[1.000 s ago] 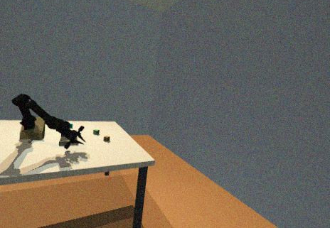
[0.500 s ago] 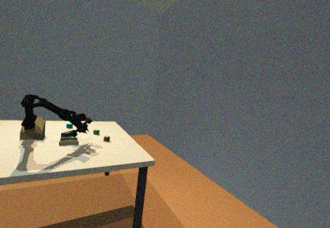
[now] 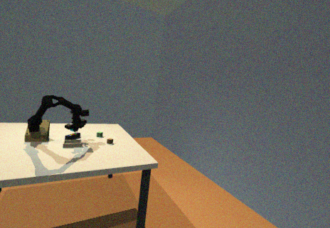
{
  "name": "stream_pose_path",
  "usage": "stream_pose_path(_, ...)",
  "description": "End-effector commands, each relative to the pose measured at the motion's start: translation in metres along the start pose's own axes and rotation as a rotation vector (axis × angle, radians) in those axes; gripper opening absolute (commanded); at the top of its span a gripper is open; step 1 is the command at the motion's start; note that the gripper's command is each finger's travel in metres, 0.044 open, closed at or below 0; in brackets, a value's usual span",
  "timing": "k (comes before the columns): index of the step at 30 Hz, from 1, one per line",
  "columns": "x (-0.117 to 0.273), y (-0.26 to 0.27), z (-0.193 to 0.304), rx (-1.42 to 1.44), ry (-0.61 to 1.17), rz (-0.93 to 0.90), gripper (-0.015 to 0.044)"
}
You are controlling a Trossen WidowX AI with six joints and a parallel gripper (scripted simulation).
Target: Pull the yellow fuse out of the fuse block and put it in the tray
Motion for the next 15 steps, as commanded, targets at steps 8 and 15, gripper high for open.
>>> stream_pose_path(8,0.0073,0.0093,0.0376,0.157,-0.103,0.264,0.0074)
stream_pose_path(15,0.004,0.0086,0.0371,0.158,-0.103,0.264,0.0074)
Point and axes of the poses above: the point midway between the two fingers, 35 mm back from their tips, its own x axis back along the fingers, its own y axis across the jaws, z = x × y, the point moved 4 cm from there along x, back along the fingers, and after that the axes turned 15 degrees about x, right-handed, at the moved point
